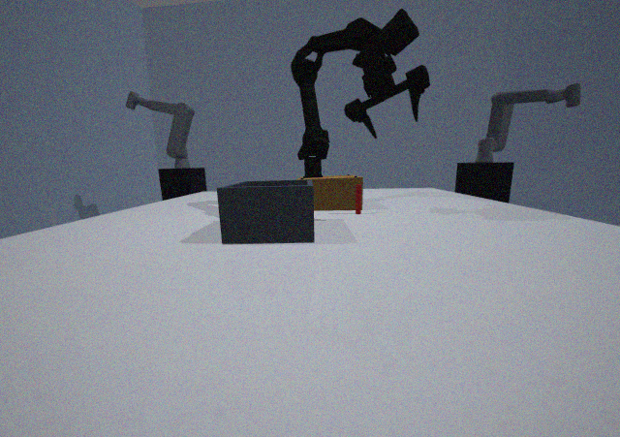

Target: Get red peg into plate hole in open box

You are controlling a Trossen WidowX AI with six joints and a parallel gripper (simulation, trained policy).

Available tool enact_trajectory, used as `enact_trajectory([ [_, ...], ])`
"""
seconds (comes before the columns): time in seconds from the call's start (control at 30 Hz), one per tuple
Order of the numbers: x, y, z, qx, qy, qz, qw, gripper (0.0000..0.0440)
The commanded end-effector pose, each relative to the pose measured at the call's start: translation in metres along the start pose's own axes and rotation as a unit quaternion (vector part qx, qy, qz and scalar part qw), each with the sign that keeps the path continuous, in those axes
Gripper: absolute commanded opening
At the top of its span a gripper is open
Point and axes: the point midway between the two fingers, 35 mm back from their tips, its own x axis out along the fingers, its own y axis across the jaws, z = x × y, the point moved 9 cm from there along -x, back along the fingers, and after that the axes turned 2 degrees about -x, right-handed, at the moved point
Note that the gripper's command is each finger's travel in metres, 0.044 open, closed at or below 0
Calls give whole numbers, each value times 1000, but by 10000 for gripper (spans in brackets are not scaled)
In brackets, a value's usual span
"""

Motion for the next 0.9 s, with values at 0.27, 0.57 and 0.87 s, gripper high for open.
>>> enact_trajectory([
  [0.27, 19, -32, 7, 58, 9, -124, 991, 440],
  [0.57, 47, -57, 1, 116, 25, -213, 970, 436],
  [0.87, 79, -75, -8, 167, 22, -257, 952, 422],
])
